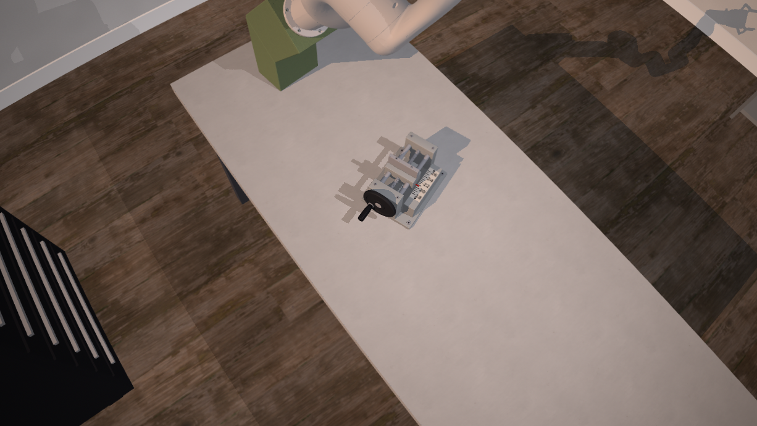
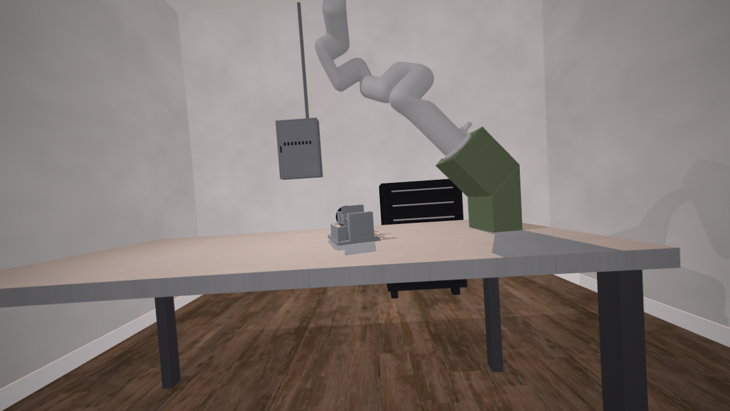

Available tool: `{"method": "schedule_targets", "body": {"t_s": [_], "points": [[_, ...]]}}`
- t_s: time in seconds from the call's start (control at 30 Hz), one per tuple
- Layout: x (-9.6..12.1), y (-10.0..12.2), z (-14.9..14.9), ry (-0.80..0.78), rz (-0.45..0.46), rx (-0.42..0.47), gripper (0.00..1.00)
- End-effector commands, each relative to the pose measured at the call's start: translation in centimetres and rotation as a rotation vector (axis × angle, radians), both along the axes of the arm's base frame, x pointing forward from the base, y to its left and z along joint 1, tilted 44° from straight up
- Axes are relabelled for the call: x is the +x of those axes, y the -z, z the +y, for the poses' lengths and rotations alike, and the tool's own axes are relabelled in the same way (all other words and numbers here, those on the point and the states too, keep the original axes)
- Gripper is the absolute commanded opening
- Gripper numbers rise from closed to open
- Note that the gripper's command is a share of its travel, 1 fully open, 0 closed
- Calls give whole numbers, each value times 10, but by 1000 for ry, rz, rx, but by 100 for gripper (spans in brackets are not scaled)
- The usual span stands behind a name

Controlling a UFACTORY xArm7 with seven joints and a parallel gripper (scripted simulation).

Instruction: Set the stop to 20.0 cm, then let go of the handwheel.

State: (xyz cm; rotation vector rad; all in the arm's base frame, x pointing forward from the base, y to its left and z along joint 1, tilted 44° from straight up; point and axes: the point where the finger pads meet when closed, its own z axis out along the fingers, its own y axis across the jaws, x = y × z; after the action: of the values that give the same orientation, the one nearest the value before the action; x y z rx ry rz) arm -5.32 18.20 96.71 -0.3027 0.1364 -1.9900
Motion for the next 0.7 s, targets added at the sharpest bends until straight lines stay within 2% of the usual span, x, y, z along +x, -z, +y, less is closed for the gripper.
{"method": "schedule_targets", "body": {"t_s": [0.0,0.67], "points": [[-1,0,-1,-2,-2,2,100],[-1,1,2,25,-15,-7,100]]}}
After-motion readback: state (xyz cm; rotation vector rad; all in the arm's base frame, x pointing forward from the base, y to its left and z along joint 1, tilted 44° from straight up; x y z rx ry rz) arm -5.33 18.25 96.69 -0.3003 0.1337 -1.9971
